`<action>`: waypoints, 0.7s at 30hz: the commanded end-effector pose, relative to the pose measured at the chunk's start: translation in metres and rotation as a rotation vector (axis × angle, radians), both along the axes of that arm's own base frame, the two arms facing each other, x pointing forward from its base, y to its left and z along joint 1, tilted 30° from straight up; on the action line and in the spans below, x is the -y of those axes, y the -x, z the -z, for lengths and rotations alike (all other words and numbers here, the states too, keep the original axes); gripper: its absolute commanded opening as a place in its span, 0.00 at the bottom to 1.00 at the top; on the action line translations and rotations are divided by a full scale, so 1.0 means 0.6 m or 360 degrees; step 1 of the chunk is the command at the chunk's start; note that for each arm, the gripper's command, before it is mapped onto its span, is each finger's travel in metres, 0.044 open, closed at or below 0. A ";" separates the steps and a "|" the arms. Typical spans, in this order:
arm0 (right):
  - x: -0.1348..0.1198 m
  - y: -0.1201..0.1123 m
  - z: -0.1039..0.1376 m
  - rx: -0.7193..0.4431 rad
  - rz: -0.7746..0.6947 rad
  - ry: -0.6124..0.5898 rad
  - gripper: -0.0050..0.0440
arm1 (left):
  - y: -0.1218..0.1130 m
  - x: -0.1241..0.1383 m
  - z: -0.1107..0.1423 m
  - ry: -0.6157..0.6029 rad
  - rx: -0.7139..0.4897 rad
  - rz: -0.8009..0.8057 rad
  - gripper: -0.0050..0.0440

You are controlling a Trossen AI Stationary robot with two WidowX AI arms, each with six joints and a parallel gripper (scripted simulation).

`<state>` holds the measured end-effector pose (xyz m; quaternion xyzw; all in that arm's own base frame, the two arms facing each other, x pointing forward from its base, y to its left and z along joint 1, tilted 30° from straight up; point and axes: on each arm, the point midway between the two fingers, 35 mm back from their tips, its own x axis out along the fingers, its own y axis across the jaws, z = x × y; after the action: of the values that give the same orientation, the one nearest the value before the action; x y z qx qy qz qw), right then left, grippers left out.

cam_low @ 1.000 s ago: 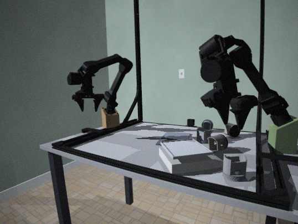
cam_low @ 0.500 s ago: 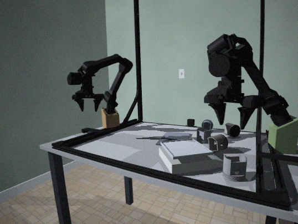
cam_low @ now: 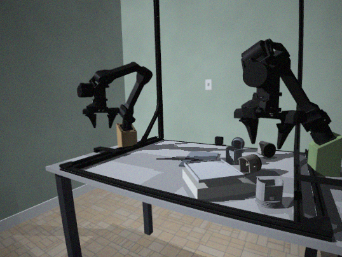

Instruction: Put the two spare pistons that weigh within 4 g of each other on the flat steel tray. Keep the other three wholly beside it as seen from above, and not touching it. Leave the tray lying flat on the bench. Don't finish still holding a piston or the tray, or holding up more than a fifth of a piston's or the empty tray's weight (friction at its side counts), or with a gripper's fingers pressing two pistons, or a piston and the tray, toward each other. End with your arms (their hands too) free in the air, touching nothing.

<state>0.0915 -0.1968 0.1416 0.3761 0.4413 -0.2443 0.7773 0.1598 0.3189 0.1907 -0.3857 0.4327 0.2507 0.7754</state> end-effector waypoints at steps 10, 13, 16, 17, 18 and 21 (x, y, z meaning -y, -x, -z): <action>0.000 -0.001 0.000 0.0005 -0.0004 0.0000 1.00 | -0.014 0.049 -0.006 -0.0078 -0.0012 0.0146 0.87; 0.000 -0.001 0.000 0.0005 -0.0004 0.0000 1.00 | -0.019 0.074 -0.009 -0.0121 -0.0020 0.0223 0.87; 0.000 -0.001 0.000 0.0005 -0.0004 0.0000 1.00 | -0.024 0.098 -0.012 -0.0121 -0.0020 0.0223 0.87; 0.000 -0.001 0.000 0.0005 -0.0004 0.0000 1.00 | -0.025 0.106 -0.013 -0.0121 -0.0020 0.0223 0.87; 0.000 -0.001 0.000 0.0005 -0.0004 0.0000 1.00 | -0.026 0.115 -0.013 -0.0141 -0.0023 0.0260 0.87; 0.000 -0.001 0.000 0.0005 -0.0004 0.0000 1.00 | -0.029 0.139 -0.013 -0.0163 -0.0026 0.0301 0.87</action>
<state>0.0915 -0.1968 0.1416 0.3761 0.4413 -0.2443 0.7773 0.1761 0.2504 0.1991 -0.3114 0.4566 0.2061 0.8075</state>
